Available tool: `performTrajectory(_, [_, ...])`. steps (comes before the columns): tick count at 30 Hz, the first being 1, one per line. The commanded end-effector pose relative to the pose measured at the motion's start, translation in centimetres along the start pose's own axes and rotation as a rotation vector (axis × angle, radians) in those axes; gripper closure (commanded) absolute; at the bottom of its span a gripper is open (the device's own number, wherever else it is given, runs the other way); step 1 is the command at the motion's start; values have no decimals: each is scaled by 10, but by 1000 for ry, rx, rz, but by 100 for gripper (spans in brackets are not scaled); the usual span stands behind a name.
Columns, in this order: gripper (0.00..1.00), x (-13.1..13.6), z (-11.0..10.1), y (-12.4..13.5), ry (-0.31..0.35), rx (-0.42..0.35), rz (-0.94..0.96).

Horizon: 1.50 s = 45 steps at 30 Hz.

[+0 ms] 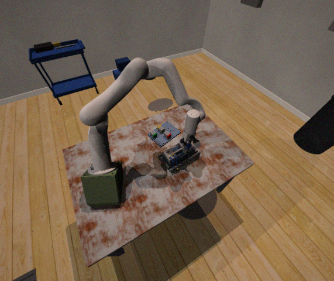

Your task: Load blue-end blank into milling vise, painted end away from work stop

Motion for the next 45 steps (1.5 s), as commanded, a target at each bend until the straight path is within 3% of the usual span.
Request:
performTrajectory(1, [100, -1, -1, 0, -2, 1, 0])
performTrajectory(45, [100, -1, -5, 0, -2, 1, 0])
Point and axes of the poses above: the point where the finger pads meet when closed, its own z axis out along the fingers, its own x axis across the jaws, y = z × x, the point moved 9 cm from there along -z, back along the fingers, and after that the axes turned 6 degrees about z, right-handed, at the moved point
